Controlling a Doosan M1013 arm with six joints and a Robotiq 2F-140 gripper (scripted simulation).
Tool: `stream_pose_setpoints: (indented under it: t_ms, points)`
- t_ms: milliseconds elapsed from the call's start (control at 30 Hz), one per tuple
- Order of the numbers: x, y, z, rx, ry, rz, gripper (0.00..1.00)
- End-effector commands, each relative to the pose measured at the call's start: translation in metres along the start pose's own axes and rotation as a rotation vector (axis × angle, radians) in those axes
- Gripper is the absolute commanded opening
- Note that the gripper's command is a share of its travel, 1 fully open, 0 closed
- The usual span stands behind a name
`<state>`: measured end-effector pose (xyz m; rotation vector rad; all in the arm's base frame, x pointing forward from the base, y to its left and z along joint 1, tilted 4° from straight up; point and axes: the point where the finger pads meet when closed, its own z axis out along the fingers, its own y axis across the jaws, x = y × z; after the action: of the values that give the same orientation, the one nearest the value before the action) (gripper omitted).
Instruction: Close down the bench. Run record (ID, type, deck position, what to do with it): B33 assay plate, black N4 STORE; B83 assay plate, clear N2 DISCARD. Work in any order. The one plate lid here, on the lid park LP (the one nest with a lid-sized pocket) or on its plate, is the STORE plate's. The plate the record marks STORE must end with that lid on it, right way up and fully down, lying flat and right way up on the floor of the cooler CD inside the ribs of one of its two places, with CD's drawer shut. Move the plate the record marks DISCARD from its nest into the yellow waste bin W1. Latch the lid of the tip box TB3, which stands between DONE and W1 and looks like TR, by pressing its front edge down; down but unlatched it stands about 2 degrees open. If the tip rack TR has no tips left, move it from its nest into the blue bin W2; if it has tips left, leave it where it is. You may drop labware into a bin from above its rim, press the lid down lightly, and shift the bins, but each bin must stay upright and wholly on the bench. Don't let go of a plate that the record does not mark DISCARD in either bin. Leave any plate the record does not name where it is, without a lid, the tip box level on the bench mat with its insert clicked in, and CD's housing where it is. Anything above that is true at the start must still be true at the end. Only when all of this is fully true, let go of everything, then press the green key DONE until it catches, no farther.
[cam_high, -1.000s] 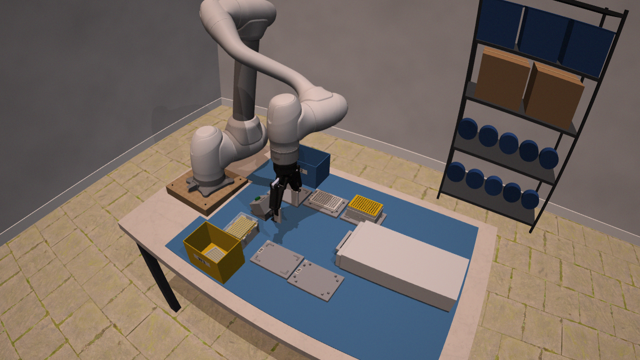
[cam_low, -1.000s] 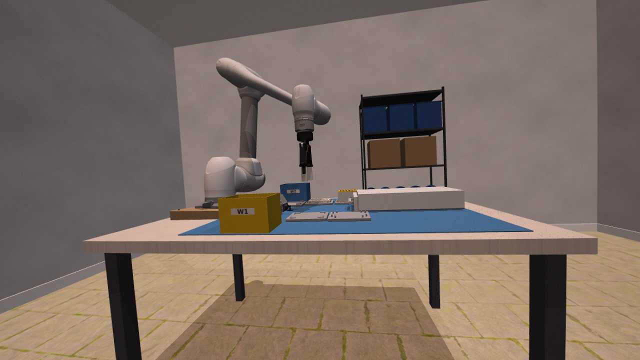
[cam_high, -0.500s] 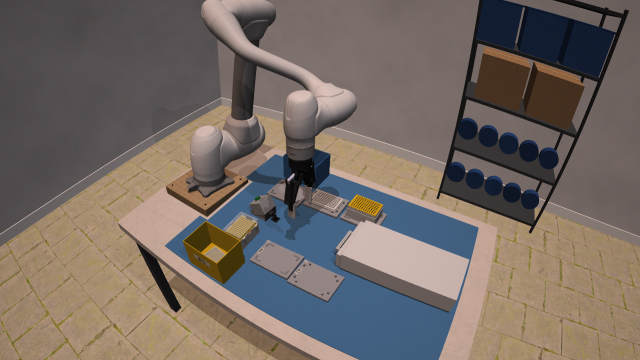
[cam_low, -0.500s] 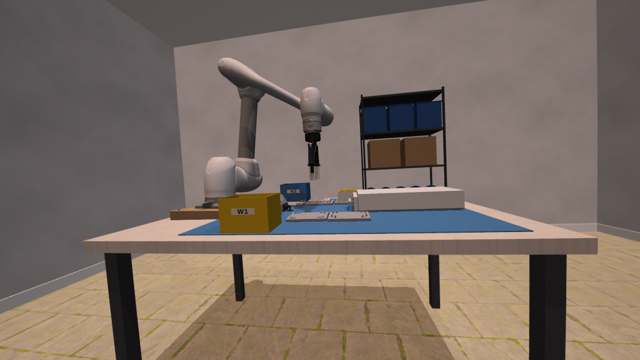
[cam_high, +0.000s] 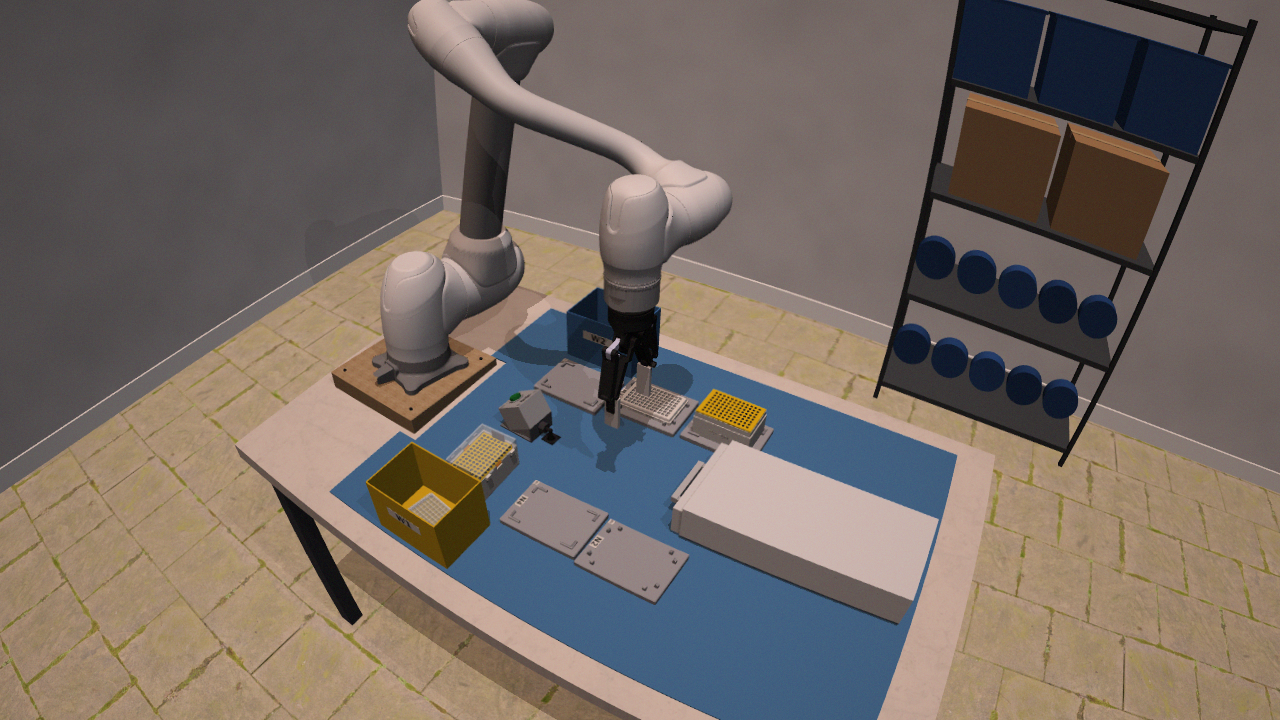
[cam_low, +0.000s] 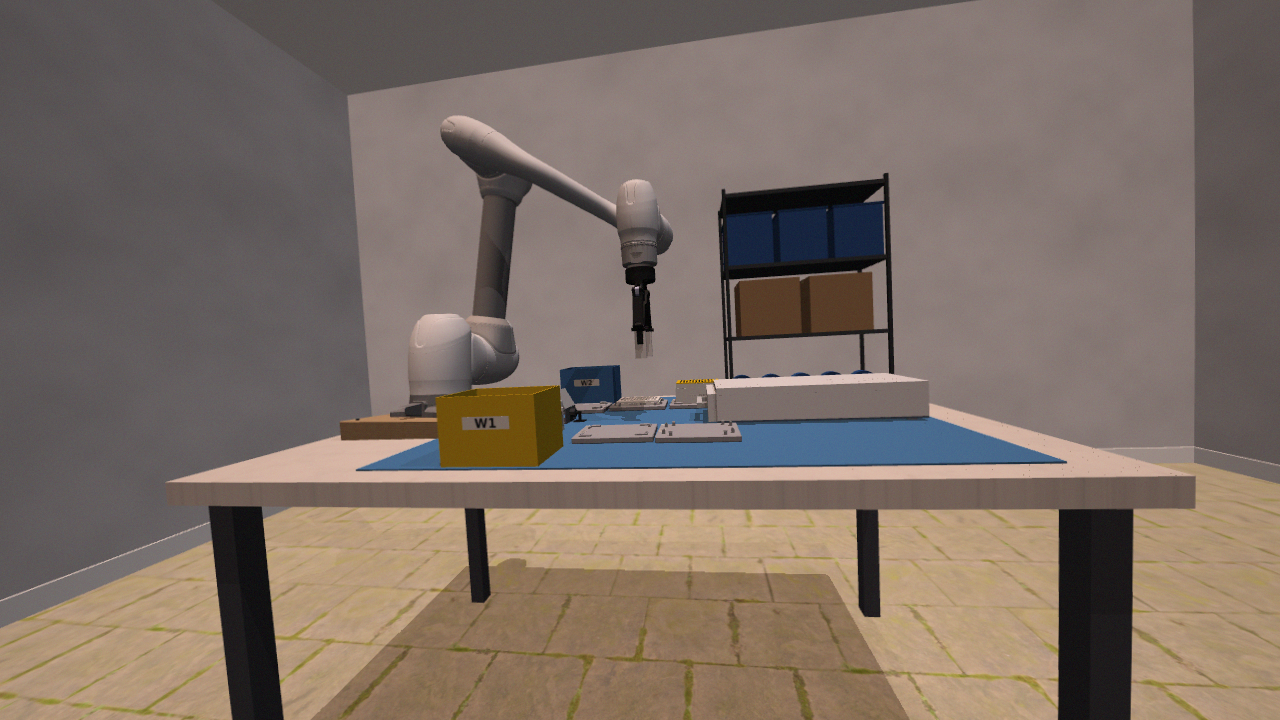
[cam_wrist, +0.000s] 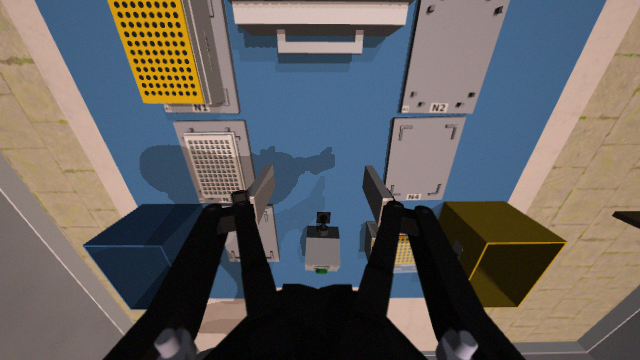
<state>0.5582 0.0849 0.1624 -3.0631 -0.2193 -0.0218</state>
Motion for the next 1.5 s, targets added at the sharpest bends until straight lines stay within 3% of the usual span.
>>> stream_pose_setpoints:
  t_ms: [0, 1467]
  points:
    - [0.007, -0.011, -0.001, 0.000, 0.000, 0.000, 0.66]
    - [0.094, -0.145, -0.006, 0.000, 0.000, 0.000, 0.66]
